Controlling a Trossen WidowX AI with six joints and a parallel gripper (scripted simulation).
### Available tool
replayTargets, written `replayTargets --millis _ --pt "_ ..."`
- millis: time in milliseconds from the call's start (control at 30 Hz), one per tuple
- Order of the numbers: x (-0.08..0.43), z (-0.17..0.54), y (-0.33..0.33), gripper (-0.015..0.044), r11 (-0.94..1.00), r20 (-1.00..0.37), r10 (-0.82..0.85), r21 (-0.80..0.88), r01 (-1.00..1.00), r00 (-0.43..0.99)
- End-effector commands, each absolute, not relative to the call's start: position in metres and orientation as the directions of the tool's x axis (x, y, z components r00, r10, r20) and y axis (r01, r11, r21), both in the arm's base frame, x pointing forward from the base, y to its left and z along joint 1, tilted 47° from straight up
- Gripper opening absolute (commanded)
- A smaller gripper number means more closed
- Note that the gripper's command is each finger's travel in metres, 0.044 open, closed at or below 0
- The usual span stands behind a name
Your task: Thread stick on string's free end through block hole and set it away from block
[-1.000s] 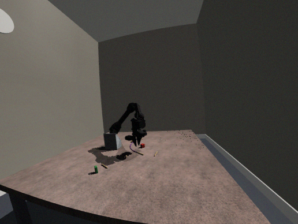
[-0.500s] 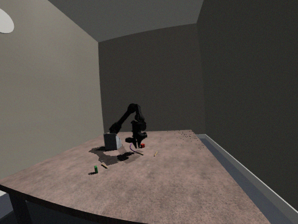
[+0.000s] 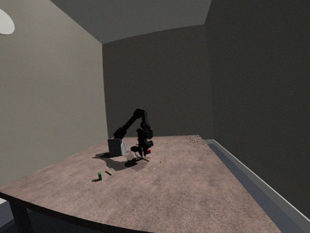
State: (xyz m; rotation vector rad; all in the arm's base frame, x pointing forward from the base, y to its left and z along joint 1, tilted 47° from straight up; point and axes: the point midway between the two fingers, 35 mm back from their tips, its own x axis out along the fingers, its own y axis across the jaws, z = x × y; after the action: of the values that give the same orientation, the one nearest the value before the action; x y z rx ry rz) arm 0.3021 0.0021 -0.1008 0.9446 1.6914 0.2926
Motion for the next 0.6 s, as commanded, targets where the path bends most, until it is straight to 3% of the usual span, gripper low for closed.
replayTargets --millis 0,333,500,567 --pt "0.3009 -0.1044 0.0070 0.0124 0.643 -0.695 0.717 0.626 0.440 -0.058" --pt "0.2992 -0.1122 0.0160 0.0124 0.642 -0.694 0.718 0.628 0.440 -0.058" --pt "0.2995 -0.1115 0.0145 0.0000 0.648 -0.698 0.714 0.625 0.436 -0.061" --pt "0.2995 -0.1115 0.0145 0.0000 0.648 -0.698 0.714 0.625 0.436 -0.061"
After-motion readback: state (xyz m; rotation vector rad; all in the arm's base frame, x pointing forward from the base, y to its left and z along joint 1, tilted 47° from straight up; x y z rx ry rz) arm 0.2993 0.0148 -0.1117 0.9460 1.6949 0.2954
